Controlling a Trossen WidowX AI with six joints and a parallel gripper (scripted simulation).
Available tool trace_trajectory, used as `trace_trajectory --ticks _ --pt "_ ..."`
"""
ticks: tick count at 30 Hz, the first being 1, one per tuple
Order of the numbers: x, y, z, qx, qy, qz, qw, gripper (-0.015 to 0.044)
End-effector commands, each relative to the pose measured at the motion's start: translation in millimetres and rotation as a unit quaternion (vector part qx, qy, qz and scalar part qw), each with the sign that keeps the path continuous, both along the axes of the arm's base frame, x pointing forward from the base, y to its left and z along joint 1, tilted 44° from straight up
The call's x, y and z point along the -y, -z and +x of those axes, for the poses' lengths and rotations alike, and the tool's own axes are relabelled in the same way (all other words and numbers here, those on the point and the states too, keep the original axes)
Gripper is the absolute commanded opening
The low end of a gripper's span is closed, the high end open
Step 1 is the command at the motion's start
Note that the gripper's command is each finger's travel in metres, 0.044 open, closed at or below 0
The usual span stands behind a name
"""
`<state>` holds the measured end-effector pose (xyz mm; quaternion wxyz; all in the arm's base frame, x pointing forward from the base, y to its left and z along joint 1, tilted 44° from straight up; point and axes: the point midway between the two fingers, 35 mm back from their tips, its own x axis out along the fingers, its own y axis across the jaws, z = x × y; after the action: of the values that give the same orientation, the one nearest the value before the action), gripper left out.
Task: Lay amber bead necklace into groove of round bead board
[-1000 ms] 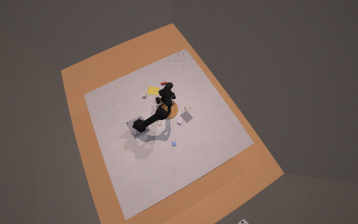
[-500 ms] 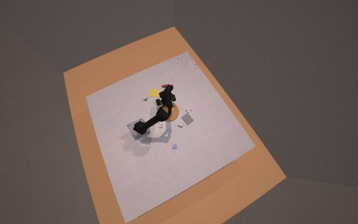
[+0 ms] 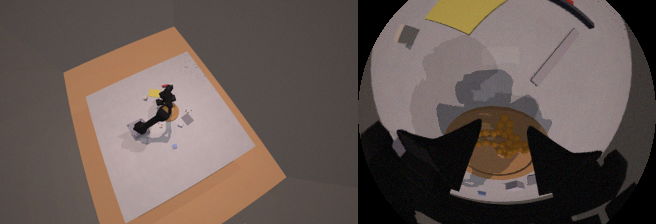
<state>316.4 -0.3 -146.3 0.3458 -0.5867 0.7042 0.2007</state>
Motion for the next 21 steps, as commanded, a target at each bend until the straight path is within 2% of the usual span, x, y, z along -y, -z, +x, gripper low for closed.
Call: trace_trajectory --ticks 1,3,21 --pt "-2.3 -2.4 -0.5 -0.002 0.0 0.0 1.0 0.0394" --pt "-0.8 -1.2 -0.3 -0.002 -0.001 0.0 1.0 0.044" --pt "-3.1 -3.6 0.0 -0.003 0.0 0.0 1.0 0.044"
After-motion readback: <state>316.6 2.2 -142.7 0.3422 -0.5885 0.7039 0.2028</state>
